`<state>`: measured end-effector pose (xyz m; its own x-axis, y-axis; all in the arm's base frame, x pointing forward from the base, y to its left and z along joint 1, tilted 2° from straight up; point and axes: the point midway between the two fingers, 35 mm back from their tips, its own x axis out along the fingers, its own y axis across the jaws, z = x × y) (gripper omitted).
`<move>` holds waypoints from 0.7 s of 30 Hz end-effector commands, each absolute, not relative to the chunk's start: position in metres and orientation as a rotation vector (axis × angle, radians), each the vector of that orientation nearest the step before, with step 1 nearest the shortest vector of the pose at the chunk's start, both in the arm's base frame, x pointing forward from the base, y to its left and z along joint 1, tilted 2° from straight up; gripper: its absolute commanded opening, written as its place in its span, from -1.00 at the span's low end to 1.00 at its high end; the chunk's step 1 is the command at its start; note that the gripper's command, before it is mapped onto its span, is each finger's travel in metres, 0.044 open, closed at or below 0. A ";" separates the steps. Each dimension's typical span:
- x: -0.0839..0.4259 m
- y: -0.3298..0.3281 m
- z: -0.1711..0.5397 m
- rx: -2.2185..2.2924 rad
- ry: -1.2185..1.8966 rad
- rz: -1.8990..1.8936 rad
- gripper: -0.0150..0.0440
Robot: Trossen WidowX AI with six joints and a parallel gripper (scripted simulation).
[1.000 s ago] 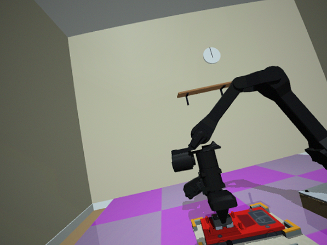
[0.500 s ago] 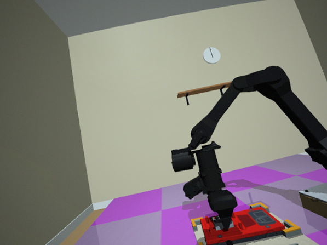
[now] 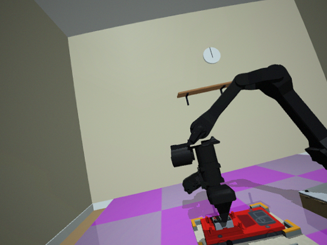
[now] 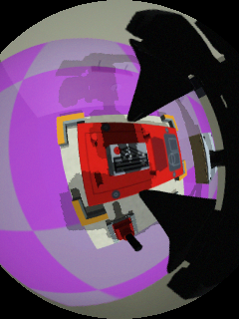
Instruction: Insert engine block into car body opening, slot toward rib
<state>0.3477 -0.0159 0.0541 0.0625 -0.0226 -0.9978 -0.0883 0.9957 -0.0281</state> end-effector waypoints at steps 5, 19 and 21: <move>0.347 -0.015 0.054 -0.085 1.510 0.051 0.20; 0.347 -0.015 0.054 -0.085 1.510 0.051 -0.49; 0.347 -0.015 0.054 -0.085 1.510 0.051 -0.49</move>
